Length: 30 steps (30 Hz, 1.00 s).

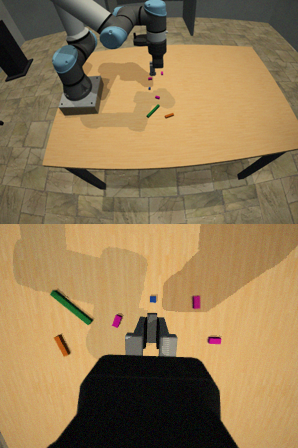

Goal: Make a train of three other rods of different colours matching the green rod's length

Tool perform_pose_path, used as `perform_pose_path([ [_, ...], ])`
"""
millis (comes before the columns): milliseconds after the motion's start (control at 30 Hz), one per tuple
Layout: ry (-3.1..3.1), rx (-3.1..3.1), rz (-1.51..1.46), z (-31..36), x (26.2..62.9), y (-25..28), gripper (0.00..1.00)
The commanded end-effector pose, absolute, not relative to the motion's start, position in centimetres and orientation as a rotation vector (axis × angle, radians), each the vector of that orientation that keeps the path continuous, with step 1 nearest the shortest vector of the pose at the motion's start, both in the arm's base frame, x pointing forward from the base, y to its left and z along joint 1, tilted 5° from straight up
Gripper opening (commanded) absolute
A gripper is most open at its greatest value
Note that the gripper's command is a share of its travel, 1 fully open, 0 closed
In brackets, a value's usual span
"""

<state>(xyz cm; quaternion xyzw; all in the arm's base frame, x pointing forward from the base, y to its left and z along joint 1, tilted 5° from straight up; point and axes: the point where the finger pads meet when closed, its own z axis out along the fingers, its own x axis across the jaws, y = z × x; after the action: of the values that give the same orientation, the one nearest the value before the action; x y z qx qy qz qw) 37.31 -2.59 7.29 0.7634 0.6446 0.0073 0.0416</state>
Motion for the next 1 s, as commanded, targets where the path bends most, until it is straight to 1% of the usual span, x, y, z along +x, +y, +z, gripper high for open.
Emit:
perform_pose_path([
  [0,1.953,2.353,0.024,7.33,37.37,-2.61,0.24],
  [967,1.945,2.359,0.025,6.97,37.4,-2.63,0.24],
])
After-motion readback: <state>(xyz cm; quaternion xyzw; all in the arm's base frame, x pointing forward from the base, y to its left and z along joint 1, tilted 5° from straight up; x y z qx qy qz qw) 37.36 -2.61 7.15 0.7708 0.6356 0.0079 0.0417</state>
